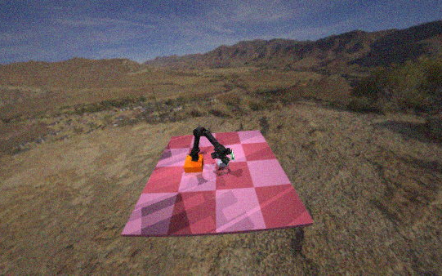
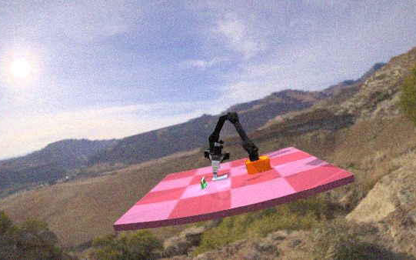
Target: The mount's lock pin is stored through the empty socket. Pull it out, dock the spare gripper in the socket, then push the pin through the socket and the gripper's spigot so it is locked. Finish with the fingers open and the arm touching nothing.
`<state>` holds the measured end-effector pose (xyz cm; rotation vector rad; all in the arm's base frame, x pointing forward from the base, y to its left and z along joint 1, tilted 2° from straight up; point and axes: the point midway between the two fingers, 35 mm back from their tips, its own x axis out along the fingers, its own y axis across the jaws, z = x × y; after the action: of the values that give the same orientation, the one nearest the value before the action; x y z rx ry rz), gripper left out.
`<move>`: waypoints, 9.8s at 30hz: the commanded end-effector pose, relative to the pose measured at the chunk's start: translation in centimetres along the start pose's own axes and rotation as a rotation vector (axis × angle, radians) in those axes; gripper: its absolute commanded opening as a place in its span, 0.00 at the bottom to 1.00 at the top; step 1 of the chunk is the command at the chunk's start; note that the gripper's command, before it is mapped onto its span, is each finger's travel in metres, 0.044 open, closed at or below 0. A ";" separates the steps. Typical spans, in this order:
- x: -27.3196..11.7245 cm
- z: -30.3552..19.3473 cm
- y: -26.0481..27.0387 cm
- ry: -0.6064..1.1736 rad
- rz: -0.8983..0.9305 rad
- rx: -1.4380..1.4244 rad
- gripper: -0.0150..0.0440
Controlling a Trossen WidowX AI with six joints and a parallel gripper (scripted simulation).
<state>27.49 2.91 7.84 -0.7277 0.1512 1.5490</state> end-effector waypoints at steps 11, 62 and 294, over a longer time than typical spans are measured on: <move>-0.8 1.5 0.1 -0.006 0.002 0.013 1.00; -4.6 9.9 0.1 -0.004 -0.021 0.109 1.00; 14.5 0.4 -0.1 1.240 0.309 0.133 0.25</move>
<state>28.23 15.65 0.41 -1.5168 1.3187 1.1363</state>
